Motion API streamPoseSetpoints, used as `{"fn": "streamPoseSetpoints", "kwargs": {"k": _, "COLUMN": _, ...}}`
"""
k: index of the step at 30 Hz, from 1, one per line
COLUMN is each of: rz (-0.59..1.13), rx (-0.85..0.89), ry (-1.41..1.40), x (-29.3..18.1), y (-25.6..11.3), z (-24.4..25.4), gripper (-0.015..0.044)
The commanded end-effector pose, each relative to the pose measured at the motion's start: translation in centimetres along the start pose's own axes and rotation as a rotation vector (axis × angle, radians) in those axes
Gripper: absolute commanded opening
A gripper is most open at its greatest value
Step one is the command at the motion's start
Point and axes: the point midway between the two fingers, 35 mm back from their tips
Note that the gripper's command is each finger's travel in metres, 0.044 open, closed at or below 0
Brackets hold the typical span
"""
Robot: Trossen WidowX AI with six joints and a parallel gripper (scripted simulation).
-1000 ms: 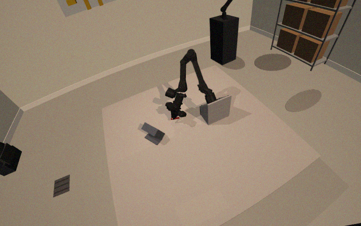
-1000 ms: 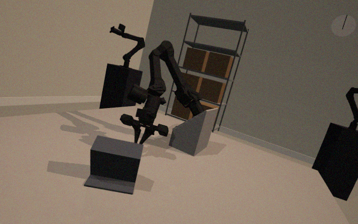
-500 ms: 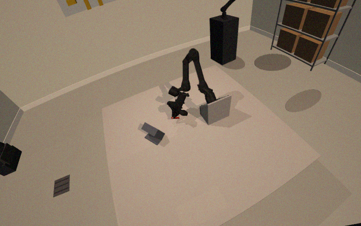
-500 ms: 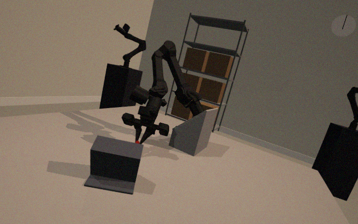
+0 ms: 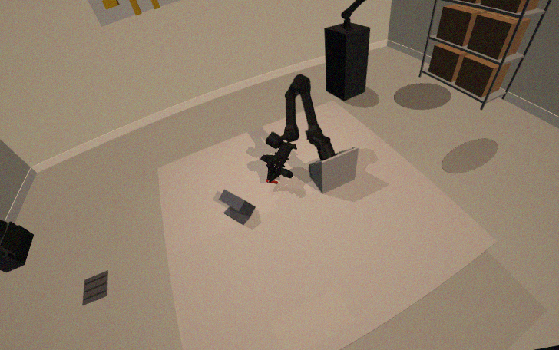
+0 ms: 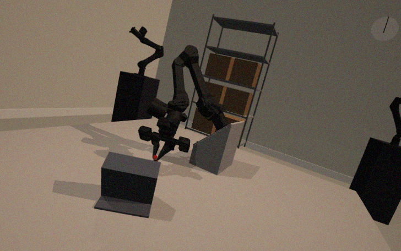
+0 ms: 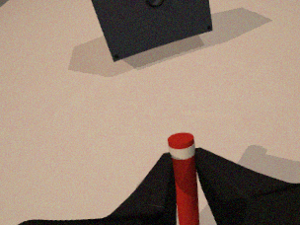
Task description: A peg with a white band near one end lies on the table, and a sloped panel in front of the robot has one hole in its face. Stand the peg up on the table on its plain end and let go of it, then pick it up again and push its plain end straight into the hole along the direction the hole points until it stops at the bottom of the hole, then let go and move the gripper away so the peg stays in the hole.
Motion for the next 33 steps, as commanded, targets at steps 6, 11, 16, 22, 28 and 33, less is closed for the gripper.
{"fn": "streamPoseSetpoints", "kwargs": {"k": 6, "rz": -0.073, "rx": -0.003, "ry": -0.005, "x": -0.2, "y": -0.6, "z": 0.0, "gripper": 0.0049}}
{"fn": "streamPoseSetpoints", "kwargs": {"k": 11, "rz": -0.116, "rx": -0.002, "ry": -0.005, "x": -0.4, "y": -0.8, "z": 0.0, "gripper": 0.0049}}
{"fn": "streamPoseSetpoints", "kwargs": {"k": 16, "rz": -0.16, "rx": -0.002, "ry": -0.006, "x": -0.6, "y": -1.1, "z": 0.0, "gripper": 0.0049}}
{"fn": "streamPoseSetpoints", "kwargs": {"k": 22, "rz": -0.211, "rx": -0.001, "ry": -0.006, "x": -0.9, "y": -1.4, "z": 0.1, "gripper": 0.0049}}
{"fn": "streamPoseSetpoints", "kwargs": {"k": 28, "rz": -0.263, "rx": -0.001, "ry": -0.006, "x": -1.1, "y": -1.7, "z": 0.1, "gripper": 0.0049}}
{"fn": "streamPoseSetpoints", "kwargs": {"k": 33, "rz": -0.307, "rx": 0.0, "ry": -0.006, "x": -1.4, "y": -2.0, "z": 0.1, "gripper": 0.0049}}
Point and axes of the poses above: the point midway between the two fingers, 35 mm back from their tips, its own y axis out along the fingers, its own z axis across the jaws, x = y × z
